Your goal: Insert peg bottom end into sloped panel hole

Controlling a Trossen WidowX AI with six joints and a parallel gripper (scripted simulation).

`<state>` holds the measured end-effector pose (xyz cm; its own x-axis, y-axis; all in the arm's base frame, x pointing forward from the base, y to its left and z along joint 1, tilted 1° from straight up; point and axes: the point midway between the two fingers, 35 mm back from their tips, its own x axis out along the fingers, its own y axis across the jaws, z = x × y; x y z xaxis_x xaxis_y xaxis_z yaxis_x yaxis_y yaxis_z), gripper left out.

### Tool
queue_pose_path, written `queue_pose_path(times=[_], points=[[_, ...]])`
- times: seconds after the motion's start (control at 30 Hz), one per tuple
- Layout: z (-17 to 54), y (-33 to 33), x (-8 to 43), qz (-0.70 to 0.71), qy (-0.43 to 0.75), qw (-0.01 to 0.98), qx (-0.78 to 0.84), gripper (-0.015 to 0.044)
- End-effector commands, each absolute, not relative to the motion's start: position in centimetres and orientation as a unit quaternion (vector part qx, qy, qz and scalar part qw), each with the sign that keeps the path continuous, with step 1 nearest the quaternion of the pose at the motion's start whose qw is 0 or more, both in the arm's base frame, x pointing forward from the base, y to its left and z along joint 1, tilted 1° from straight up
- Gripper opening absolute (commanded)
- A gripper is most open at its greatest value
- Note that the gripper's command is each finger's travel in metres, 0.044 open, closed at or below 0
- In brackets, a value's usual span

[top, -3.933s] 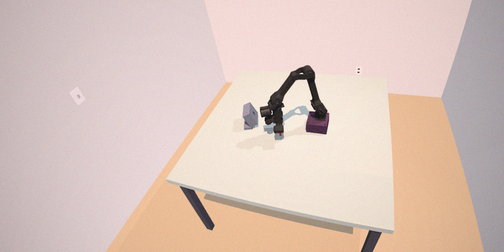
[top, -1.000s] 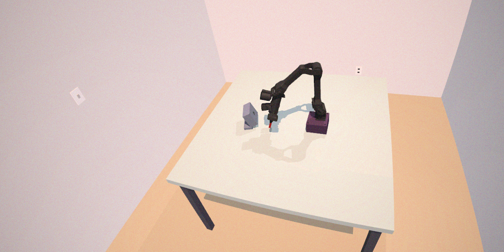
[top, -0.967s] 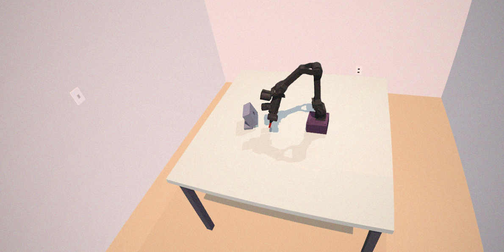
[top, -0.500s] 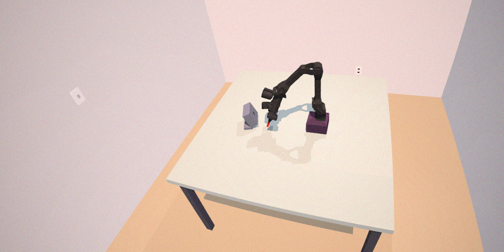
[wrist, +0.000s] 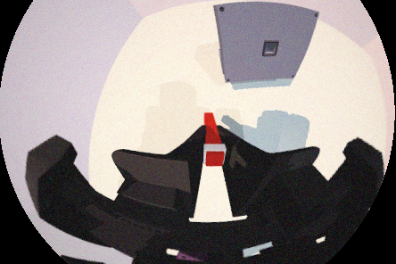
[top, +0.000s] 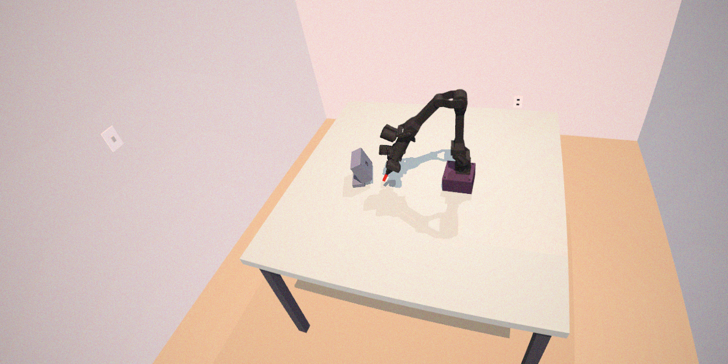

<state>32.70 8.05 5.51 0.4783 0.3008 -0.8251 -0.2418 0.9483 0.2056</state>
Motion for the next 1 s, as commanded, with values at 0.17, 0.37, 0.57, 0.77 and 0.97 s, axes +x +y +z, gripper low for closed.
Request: queue_pose_path(times=[0.17, 0.37, 0.57, 0.77, 0.97], points=[[5.2, 7.2, 32.8, 0.163, 0.462, 0.871, 0.034, 0.0], [5.3, 6.7, 33.1, 0.165, 0.444, 0.88, 0.035, 0.0], [5.3, 6.1, 33.3, 0.166, 0.425, 0.889, 0.036, 0.0], [5.4, 5.5, 33.4, 0.167, 0.406, 0.898, 0.036, 0.0], [5.5, 4.9, 33.5, 0.167, 0.387, 0.906, 0.035, 0.0]])
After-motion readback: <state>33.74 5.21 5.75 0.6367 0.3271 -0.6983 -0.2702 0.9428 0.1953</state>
